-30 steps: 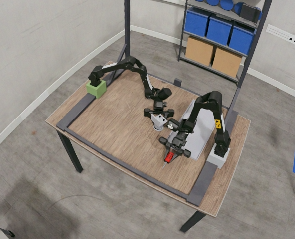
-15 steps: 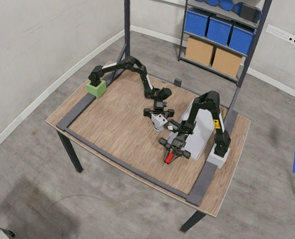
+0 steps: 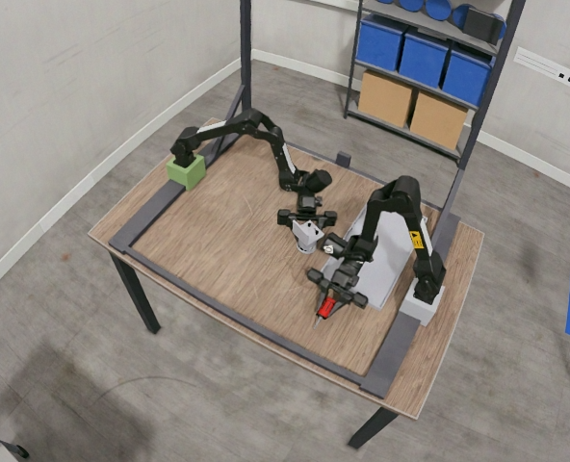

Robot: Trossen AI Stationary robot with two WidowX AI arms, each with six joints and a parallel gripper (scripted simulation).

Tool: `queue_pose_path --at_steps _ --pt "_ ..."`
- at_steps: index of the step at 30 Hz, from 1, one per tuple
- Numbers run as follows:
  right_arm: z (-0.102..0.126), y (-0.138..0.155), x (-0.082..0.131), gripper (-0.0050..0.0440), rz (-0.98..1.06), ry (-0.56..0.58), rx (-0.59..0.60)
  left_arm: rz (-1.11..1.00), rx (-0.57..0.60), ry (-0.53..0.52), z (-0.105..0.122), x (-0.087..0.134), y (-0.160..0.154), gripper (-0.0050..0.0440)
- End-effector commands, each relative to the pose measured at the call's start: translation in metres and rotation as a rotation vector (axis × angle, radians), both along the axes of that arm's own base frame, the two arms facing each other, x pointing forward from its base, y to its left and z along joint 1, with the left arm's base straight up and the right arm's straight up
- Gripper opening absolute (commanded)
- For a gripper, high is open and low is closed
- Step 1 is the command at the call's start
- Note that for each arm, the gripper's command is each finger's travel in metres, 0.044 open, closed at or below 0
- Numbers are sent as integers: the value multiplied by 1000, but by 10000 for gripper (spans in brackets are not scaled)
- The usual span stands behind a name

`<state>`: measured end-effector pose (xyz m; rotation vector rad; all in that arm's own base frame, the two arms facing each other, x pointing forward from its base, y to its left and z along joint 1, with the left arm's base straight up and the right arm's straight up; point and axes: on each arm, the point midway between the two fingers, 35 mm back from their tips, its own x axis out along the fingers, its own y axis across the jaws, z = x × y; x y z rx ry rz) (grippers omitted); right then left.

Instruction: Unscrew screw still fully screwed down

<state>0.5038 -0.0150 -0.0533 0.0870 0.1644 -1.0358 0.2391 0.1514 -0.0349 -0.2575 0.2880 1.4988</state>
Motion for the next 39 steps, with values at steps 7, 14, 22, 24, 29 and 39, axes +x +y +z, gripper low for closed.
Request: queue_pose_path --at_steps 7,14,22,24,29,39 --pt "14 -1 7 245 -6 -35 7 -1 5 -21 1 6 1 130" --pt "14 -1 7 245 -6 -35 7 -1 4 -27 3 6 0 130" --pt "14 -1 7 245 -6 -35 7 0 4 -23 -2 6 1 130" --pt "14 -1 7 245 -6 -35 7 0 4 -22 -3 6 1 130" --pt "14 -1 7 245 -6 -35 7 0 3 -29 -2 6 0 130" --pt "14 -1 7 245 -6 -35 7 2 5 -25 -7 6 1 130"
